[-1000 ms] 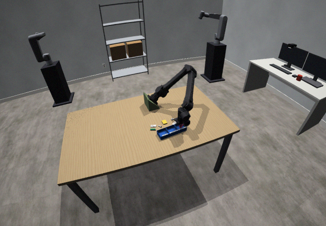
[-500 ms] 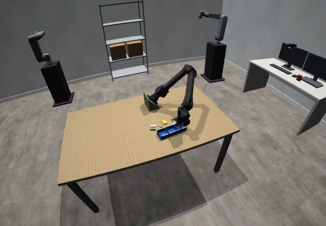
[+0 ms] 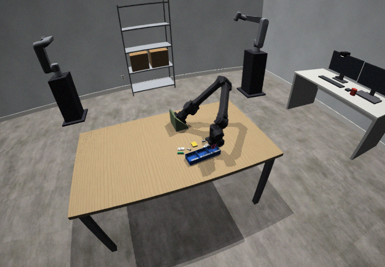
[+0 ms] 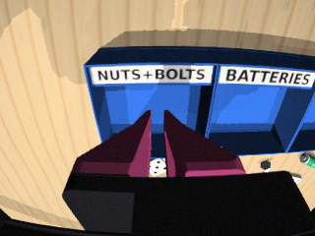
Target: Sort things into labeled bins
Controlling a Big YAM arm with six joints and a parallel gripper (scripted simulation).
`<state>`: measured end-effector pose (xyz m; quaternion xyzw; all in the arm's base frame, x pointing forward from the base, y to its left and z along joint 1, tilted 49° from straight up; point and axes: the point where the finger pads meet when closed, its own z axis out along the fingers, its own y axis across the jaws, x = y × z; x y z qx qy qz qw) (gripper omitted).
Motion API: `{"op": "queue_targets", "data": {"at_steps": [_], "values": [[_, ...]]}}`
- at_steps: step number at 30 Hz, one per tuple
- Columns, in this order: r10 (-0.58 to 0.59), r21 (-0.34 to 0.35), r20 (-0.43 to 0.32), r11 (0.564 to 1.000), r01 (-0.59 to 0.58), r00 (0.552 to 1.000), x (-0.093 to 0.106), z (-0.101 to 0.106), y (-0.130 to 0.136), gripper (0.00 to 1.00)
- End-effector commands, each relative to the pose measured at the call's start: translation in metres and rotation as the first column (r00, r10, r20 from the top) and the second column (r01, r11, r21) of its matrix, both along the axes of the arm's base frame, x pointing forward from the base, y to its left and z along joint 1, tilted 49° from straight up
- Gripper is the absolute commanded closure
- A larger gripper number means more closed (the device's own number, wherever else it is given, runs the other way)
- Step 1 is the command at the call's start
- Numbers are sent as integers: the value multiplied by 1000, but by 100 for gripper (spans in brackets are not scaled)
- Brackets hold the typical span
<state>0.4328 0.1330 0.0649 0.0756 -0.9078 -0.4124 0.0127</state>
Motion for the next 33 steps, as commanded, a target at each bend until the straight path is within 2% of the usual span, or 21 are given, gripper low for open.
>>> {"op": "queue_targets", "data": {"at_steps": [1,7,10,13,16,25,26,33], "values": [[-16,1,69,1000,16,997,20,26,-14,91],[-15,-1,71,1000,16,997,21,43,-33,91],[-16,0,71,1000,16,997,21,44,-33,91],[23,1,54,1000,-23,998,10,39,-15,91],[-4,0,38,1000,4,999,12,31,-24,91],[6,2,31,1000,-6,999,3,32,-22,91],[-15,-3,71,1000,15,997,20,49,-39,91],[-15,-9,73,1000,15,997,22,89,-84,91]]}}
